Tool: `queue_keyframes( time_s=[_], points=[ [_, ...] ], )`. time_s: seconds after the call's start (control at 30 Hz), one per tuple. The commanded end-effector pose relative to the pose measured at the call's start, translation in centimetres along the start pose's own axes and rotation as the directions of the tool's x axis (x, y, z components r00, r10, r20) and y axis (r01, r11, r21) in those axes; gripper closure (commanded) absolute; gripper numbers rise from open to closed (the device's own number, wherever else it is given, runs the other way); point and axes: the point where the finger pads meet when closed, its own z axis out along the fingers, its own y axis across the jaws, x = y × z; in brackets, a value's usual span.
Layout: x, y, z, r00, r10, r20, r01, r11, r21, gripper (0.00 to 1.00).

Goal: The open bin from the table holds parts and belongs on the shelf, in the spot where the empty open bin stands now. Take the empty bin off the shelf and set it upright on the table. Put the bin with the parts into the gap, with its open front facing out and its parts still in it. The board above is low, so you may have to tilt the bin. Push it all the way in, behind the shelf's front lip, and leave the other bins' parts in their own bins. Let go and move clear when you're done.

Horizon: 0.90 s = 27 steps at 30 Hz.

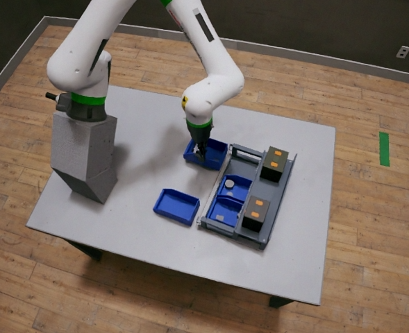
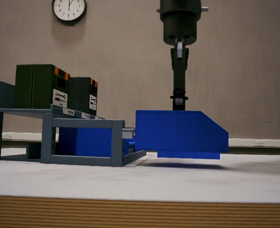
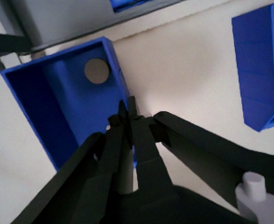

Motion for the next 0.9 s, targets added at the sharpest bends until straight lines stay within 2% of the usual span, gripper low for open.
queue_keyframes(
  time_s=[0.0,0.57,0.67,0.87],
  points=[
    [0.7,0.0,0.0,1.0,0.0,0.0,0.0,1.0,0.0,0.9],
    [1.0,0.0,-0.1,1.0,0.0,0.007,0.0,1.0,0.0,0.9],
    [1.1,0.0,-0.2,0.999,0.0,0.042,0.0,1.0,0.0,0.9],
    [1.7,0.0,-0.8,0.987,0.0,0.163,0.0,1.0,0.001,0.9]
  ],
)
